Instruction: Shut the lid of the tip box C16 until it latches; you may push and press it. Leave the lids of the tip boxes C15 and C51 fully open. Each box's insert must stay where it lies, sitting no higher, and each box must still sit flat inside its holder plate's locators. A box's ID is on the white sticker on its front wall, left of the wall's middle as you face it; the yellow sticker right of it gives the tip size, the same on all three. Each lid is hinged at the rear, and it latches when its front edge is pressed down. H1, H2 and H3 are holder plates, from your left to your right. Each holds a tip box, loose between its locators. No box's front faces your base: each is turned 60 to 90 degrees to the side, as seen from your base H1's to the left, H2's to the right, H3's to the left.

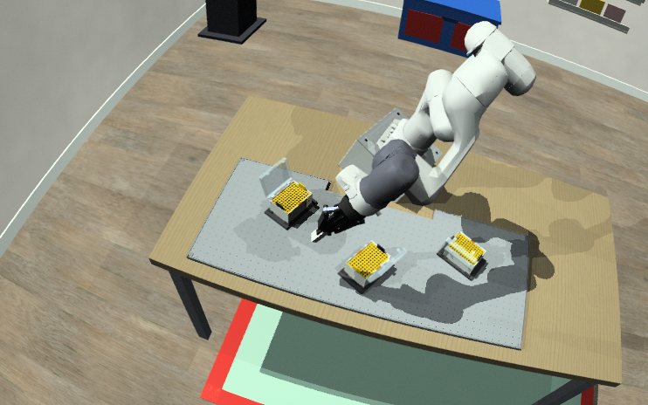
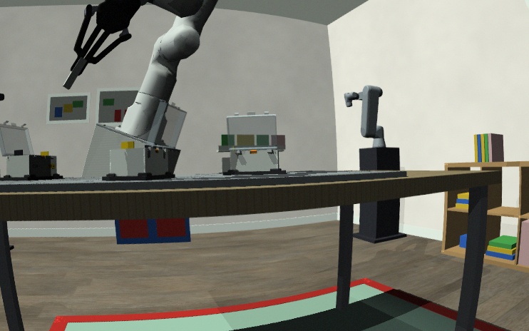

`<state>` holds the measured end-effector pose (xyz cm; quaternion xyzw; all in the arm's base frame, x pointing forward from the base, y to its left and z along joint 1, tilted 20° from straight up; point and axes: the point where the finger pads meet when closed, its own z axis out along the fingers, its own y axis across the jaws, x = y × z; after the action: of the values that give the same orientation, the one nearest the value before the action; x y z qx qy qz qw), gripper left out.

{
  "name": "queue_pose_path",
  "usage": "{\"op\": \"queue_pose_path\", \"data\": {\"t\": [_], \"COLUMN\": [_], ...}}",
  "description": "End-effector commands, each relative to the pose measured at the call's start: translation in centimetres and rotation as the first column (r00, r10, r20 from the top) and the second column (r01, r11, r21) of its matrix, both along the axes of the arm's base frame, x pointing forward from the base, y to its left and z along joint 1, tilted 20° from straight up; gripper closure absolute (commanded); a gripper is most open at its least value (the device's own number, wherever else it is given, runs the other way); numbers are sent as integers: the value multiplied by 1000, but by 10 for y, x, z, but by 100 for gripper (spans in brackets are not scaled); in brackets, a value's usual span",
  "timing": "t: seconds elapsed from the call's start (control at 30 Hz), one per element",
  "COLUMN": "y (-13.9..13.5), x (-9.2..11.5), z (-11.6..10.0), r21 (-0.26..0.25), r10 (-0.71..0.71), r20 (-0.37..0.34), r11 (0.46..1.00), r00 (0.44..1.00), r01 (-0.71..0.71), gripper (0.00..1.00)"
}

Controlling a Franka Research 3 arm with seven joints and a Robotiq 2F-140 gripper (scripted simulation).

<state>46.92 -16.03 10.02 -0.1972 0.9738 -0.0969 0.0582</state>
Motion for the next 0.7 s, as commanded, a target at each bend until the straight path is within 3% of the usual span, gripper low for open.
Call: {"op": "queue_pose_path", "data": {"t": [0.0, 0.17, 0.23, 0.33, 0.67], "y": [-1, -1, -1, -1, -1], "x": [9, 9, 9, 9, 9], "z": [5, 5, 5, 5, 5], "r21": [67, 179, 179, 248, 477], "r10": [-18, -132, -132, -203, -440], "r20": [76, 139, 139, 170, 231], "r11": [998, 978, 978, 956, 829], "r00": [997, 981, 981, 964, 868], "r01": [13, 107, 107, 158, 293], "gripper": [100, 100, 100, 100, 100]}}
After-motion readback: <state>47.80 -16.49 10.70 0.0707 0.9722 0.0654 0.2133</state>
